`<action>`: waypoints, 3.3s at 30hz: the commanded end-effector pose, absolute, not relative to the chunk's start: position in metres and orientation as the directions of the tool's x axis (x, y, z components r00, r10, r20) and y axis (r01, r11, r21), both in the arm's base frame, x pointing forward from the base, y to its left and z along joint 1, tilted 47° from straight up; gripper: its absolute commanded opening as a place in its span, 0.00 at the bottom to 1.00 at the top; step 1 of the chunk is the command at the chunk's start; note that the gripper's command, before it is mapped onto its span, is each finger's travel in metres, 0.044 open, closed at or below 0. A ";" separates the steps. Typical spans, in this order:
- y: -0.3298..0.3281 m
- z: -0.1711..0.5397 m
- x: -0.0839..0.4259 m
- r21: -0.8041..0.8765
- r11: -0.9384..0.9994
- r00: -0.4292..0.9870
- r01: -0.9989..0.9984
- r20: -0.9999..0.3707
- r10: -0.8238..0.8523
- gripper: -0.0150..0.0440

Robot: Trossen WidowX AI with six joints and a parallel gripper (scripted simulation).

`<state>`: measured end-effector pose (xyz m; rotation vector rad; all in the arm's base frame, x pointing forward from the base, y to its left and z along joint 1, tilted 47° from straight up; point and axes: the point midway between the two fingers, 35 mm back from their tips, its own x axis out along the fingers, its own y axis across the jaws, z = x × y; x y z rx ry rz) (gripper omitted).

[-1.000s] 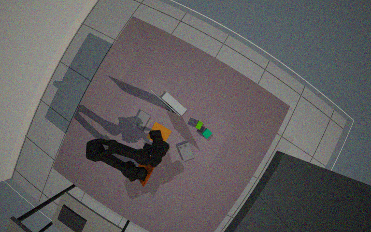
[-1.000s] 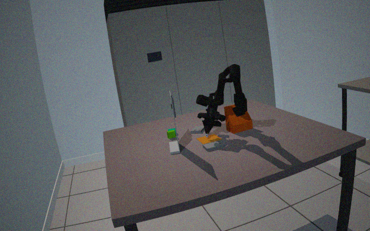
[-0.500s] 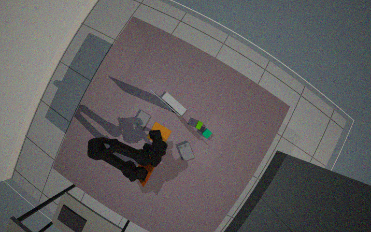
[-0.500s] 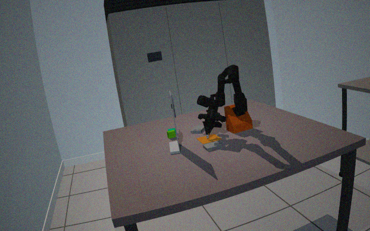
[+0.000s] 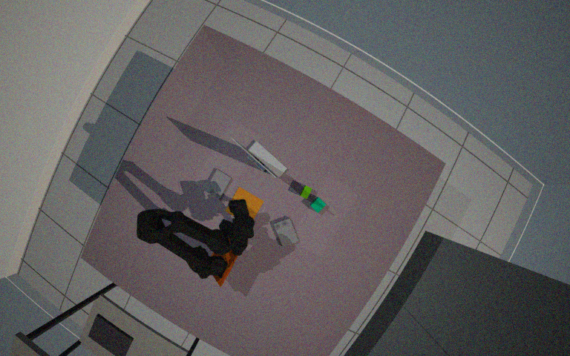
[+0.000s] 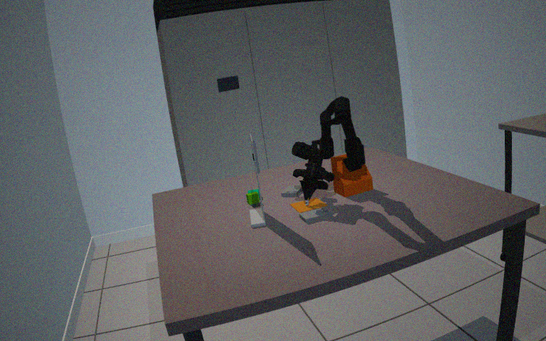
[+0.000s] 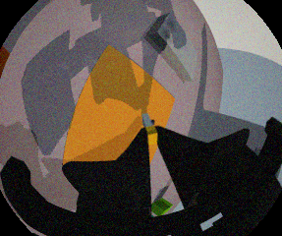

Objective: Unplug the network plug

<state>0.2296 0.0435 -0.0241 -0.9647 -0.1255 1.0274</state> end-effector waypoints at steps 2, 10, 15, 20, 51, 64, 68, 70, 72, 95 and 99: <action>0.045 -0.026 0.230 -0.724 0.162 0.547 -0.670 -0.335 0.767 0.25; 0.048 -0.027 0.230 -0.724 0.162 0.547 -0.670 -0.334 0.768 0.25; 0.047 -0.026 0.231 -0.728 0.163 0.548 -0.666 -0.330 0.769 0.25; 0.047 -0.026 0.231 -0.728 0.163 0.548 -0.666 -0.330 0.769 0.34; 0.038 -0.027 0.226 -0.725 0.155 0.545 -0.671 -0.341 0.766 0.52; 0.034 -0.026 0.223 -0.724 0.153 0.543 -0.673 -0.344 0.766 0.52; 0.033 -0.025 0.222 -0.723 0.152 0.543 -0.673 -0.345 0.766 0.52; 0.032 -0.025 0.222 -0.723 0.152 0.543 -0.674 -0.345 0.766 0.52; 0.031 -0.025 0.221 -0.723 0.152 0.543 -0.674 -0.345 0.766 0.52; 0.024 -0.019 0.215 -0.724 0.156 0.544 -0.672 -0.340 0.767 0.52; 0.023 -0.018 0.215 -0.724 0.155 0.545 -0.672 -0.341 0.766 0.52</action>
